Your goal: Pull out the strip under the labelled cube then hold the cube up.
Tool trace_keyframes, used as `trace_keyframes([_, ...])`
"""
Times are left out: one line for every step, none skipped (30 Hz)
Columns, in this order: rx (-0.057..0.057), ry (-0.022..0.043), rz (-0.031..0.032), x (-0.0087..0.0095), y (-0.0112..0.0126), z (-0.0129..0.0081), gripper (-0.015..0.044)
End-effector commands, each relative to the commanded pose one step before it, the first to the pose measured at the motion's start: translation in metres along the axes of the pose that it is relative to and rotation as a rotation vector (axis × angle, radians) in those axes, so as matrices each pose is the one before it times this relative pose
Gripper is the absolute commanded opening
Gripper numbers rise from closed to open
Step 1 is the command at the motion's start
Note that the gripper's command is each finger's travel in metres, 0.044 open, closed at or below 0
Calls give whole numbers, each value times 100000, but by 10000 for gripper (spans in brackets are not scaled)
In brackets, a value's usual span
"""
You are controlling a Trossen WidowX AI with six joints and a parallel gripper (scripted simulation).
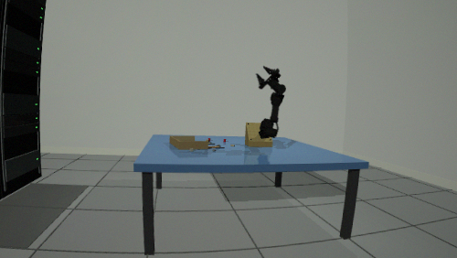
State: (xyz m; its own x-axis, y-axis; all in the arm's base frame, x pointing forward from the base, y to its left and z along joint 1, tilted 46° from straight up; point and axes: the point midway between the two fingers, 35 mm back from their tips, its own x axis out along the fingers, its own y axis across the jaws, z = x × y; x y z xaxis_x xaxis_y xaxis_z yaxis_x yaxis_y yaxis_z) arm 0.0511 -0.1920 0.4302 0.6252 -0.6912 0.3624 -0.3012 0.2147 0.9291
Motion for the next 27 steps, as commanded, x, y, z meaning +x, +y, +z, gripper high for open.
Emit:
trace_keyframes([-34,149,-138,41,-62,31,400])
trace_keyframes([-106,451,-416,124,-189,89,400])
trace_keyframes([-185,766,-704,211,-321,141,400])
trace_keyframes([-279,1102,-1005,303,-464,180,400])
trace_keyframes([-394,1470,-1325,404,-618,201,400])
trace_keyframes([-537,1879,-1661,515,-786,197,400])
trace_keyframes([-660,2167,-1867,591,-896,153,400])
trace_keyframes([-742,2300,-1920,622,-932,87,400])
trace_keyframes([-824,2427,-1956,649,-960,17,400])
trace_keyframes([-909,2557,-1982,675,-982,-54,400])
trace_keyframes([-2019,2657,-2208,684,-1076,-64,400])
trace_keyframes([-2207,2974,-2275,743,-1138,-162,400])
trace_keyframes([-2305,3170,-2222,770,-1141,-261,400])
trace_keyframes([-2405,3365,-2153,796,-1136,-359,400])
trace_keyframes([-2506,3557,-2069,821,-1123,-455,400])
trace_keyframes([-2609,3745,-1969,845,-1103,-550,400])
trace_keyframes([-2712,3927,-1855,868,-1074,-642,400])
trace_keyframes([-2816,4103,-1726,889,-1039,-731,400])
trace_keyframes([-2920,4272,-1584,910,-997,-816,400])
trace_keyframes([-3025,4432,-1428,929,-948,-897,400])
trace_keyframes([-2850,4398,-1143,930,-825,-940,400])
trace_keyframes([-2942,4511,-992,944,-771,-1001,400])
trace_keyframes([-2924,4445,-807,922,-688,-1016,400])
trace_keyframes([-2768,4037,-628,820,-585,-943,400])
trace_keyframes([-2858,4128,-500,831,-542,-984,400])
trace_keyframes([-2952,4193,-370,835,-499,-1017,400])
trace_keyframes([-3025,4243,-228,839,-449,-1046,400])
